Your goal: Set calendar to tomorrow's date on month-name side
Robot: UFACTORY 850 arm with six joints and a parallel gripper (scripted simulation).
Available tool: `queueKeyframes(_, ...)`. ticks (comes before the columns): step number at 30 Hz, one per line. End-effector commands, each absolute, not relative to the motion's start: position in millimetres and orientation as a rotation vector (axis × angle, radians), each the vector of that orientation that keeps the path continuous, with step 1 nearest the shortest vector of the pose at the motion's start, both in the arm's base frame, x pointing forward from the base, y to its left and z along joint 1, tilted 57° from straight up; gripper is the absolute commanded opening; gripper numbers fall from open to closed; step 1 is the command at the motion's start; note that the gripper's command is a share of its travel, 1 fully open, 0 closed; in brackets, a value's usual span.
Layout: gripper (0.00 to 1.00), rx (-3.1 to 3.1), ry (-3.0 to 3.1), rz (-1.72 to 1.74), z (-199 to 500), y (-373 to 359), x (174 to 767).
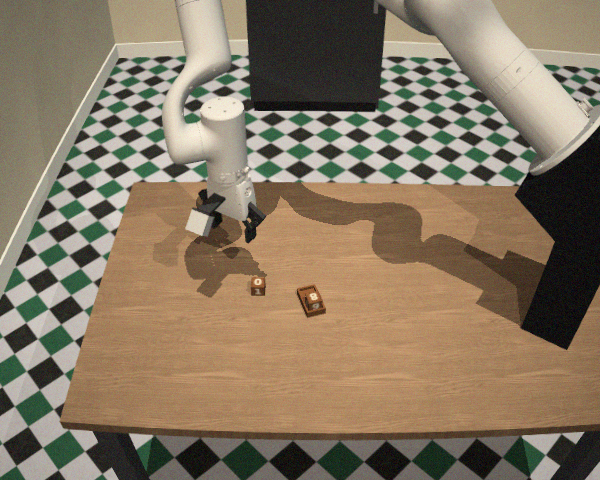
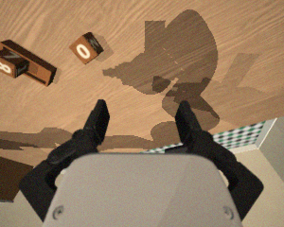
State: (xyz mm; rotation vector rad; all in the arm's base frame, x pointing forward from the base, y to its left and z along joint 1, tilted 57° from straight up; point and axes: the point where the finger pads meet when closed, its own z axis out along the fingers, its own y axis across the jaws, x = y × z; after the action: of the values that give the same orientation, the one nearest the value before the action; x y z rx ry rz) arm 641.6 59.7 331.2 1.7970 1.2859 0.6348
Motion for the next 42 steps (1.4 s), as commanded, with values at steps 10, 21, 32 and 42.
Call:
queueKeyframes(10,1.00,1.796,1.286,0.636,306.9,44.8,678.5)
queueKeyframes(21,1.00,1.796,1.286,0.636,304.1,43.1,682.7)
queueKeyframes(32,1.00,1.796,1.286,0.636,290.9,35.1,701.6)
queueKeyframes(42,1.00,1.796,1.286,0.636,287.0,32.8,707.3)
